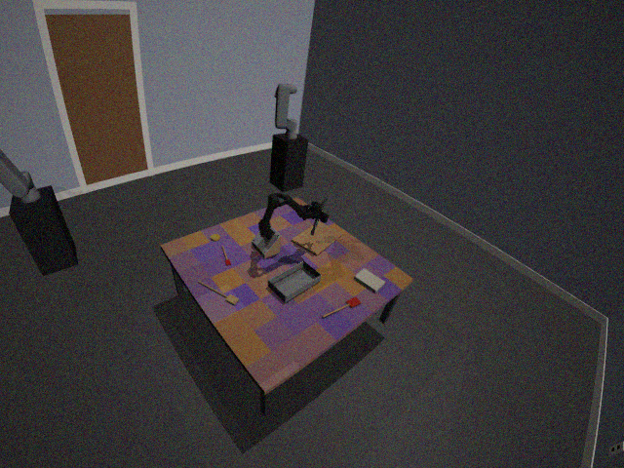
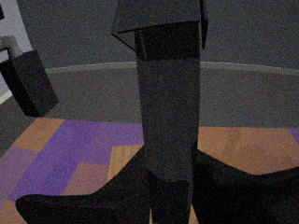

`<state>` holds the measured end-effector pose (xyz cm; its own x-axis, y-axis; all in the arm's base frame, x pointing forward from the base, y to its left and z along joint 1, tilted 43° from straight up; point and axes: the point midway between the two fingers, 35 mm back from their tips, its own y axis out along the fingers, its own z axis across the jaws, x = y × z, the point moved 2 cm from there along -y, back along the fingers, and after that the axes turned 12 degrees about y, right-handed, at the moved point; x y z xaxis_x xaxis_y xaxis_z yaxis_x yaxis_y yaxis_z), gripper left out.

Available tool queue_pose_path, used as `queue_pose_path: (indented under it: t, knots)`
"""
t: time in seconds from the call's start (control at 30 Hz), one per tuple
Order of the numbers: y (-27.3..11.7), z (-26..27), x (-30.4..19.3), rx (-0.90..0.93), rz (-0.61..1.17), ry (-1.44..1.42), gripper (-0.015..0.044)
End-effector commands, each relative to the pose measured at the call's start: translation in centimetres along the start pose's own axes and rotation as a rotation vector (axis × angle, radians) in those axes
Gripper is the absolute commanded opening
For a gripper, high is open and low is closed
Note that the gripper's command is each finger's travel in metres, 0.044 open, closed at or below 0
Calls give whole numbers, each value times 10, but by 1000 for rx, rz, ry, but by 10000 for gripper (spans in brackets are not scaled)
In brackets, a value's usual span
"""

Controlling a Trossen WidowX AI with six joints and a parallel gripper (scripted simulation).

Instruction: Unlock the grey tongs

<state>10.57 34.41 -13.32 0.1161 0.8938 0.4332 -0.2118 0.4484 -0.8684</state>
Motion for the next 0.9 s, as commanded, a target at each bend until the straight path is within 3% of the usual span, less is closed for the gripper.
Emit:
queue_pose_path:
  t: [0.0, 0.37, 0.87]
  knots:
    - [-1, 0, 2, 4, -9, -6, -150]
    - [2, 0, 2, 3, 3, -3, -150]
    - [29, -9, 4, -20, 179, 33, -150]
